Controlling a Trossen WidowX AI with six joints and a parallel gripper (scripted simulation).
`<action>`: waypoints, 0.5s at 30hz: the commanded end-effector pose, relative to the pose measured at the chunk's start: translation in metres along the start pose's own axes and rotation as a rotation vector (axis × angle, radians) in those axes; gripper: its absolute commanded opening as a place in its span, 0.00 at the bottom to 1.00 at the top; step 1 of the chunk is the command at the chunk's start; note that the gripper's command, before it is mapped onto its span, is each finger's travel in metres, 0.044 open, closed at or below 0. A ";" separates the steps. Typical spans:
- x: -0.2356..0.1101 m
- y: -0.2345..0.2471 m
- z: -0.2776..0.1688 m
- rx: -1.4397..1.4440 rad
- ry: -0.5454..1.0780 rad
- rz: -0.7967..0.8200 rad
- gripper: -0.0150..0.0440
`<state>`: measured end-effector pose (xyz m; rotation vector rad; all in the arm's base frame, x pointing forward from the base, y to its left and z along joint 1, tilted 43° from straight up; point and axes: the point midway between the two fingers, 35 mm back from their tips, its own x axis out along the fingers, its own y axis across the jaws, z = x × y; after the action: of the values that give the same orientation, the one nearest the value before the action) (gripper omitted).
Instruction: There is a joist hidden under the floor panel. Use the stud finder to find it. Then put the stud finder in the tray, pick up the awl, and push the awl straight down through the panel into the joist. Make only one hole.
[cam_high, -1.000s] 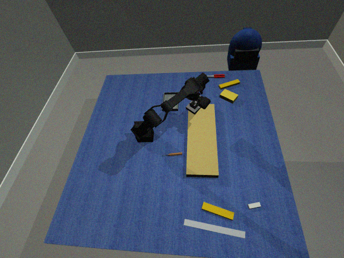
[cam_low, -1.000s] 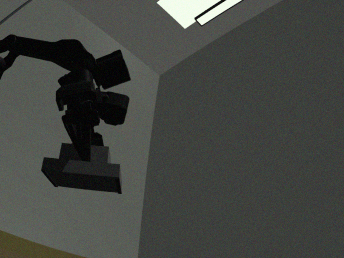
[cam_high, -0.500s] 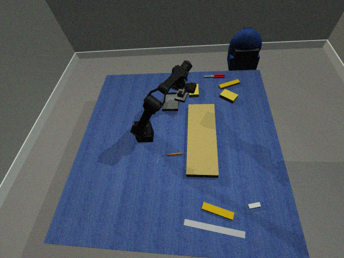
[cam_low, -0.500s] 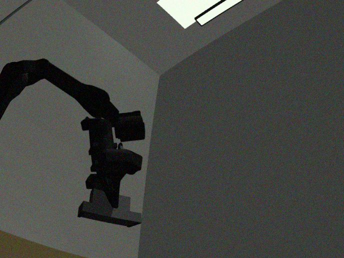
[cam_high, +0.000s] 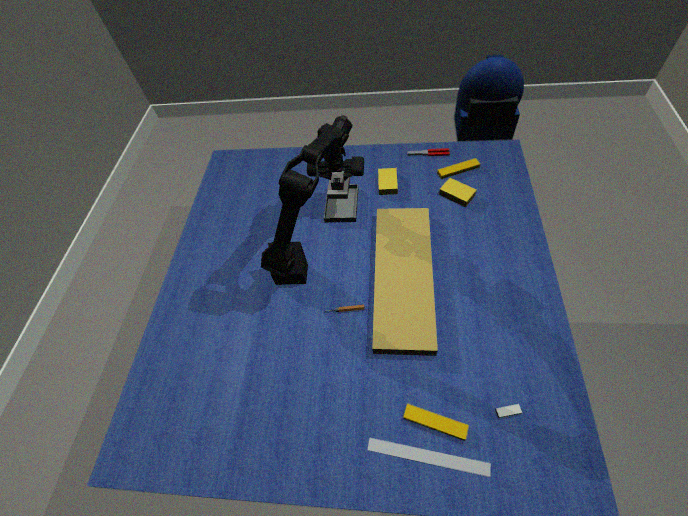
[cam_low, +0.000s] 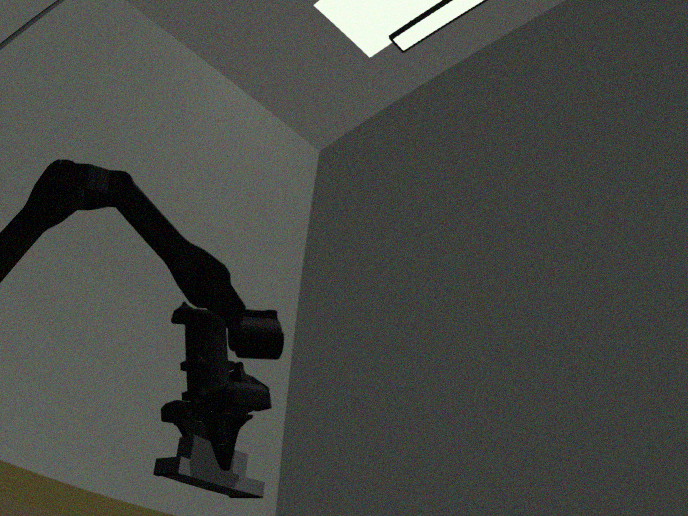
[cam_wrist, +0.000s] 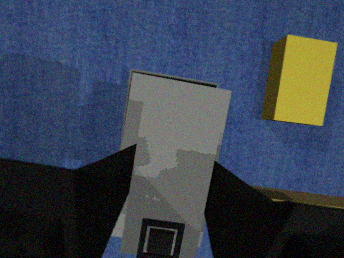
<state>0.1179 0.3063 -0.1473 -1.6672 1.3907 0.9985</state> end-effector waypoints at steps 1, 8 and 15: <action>0.003 0.004 0.002 -0.016 -0.004 0.003 0.25; 0.016 0.003 0.000 -0.016 -0.004 0.003 0.25; 0.032 0.002 -0.004 -0.015 -0.003 0.002 0.25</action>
<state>0.1176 0.2952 -0.1680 -1.6715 1.3881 1.0140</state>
